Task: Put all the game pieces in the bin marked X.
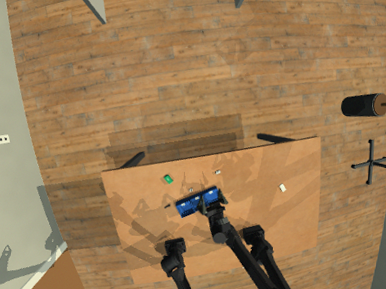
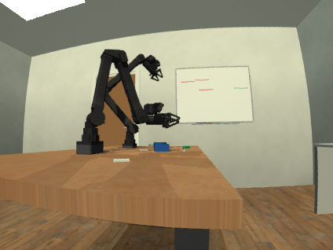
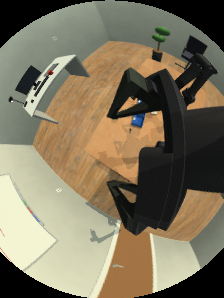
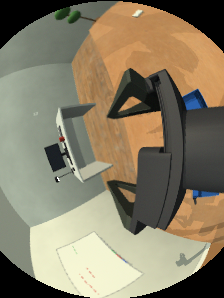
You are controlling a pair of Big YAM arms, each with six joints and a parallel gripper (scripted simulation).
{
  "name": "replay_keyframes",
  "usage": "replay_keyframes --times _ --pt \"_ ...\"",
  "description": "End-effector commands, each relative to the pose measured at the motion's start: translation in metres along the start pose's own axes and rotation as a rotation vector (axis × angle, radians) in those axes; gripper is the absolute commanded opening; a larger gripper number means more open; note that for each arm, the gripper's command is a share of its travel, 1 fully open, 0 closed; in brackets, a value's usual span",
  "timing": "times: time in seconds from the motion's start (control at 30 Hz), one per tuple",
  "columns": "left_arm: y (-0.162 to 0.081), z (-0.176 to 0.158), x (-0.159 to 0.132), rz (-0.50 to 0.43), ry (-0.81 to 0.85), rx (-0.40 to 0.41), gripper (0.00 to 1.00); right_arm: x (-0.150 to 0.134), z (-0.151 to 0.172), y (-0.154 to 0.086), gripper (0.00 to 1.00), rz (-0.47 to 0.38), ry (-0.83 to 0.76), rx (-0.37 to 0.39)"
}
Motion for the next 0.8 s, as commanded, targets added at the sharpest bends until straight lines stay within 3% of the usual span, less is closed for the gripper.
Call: replay_keyframes --times 0.0,0.77 --pt "-0.0241 0.0042 0.0045 -0.041 -0.008 0.015 1.0 0.0024 0.0022 0.0007 1.0 -0.005 0.006 0.003" --pt "-0.0241 0.0042 0.0045 -0.041 -0.008 0.015 1.0 0.0001 0.0 0.0 1.0 0.0 0.0 0.0"
Point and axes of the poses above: on each arm, the point where the finger pads meet when closed, its own y axis out along the fingers, its own z axis across the jaws, x = y × z, the point moved 1 cm from there along -y, back along the fingers, and after that the axes turned 10 degrees about y, right-handed, at the moved point
